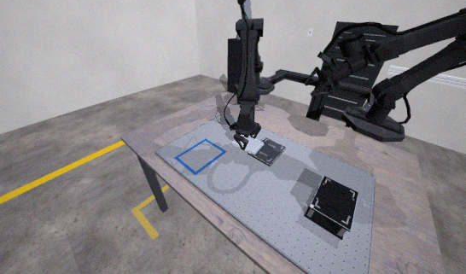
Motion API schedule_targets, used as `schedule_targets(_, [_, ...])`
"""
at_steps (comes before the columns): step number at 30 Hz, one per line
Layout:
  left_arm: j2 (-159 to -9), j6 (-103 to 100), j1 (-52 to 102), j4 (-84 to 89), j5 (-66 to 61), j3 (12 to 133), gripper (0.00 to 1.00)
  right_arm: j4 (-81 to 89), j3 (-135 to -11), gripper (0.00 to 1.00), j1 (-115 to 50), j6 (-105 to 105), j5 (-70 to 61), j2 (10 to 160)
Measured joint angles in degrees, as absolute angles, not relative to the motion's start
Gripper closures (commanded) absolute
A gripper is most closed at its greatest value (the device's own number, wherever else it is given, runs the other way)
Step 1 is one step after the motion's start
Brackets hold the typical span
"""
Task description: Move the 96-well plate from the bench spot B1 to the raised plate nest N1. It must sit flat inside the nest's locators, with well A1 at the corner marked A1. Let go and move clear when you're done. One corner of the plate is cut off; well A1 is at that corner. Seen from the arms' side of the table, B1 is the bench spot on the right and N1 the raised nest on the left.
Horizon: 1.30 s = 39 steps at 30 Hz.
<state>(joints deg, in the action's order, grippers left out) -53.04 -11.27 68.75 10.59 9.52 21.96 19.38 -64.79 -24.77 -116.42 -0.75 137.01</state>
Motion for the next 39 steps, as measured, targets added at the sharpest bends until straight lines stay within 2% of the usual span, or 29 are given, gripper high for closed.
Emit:
schedule_targets(7, [-44.71, -13.10, 71.55, 25.02, 11.68, 21.04, 0.00, 18.20, -63.51, 0.18, -26.52, -116.97, -0.75, 136.49])
schedule_targets(18, [-30.11, -15.31, 75.20, 42.30, 13.87, 18.61, 0.00, 18.22, -63.33, 0.18, -28.36, -105.62, -0.32, 136.46])
schedule_targets(28, [-7.27, -16.69, 76.69, 52.31, 14.31, 18.17, 0.00, 18.98, -63.33, 0.18, -29.56, -86.87, 1.15, 136.46])
schedule_targets(39, [-3.29, -17.74, 78.63, 56.75, 15.22, 18.06, 0.00, 19.18, -63.33, 0.18, -30.02, -64.58, 2.79, 136.46])
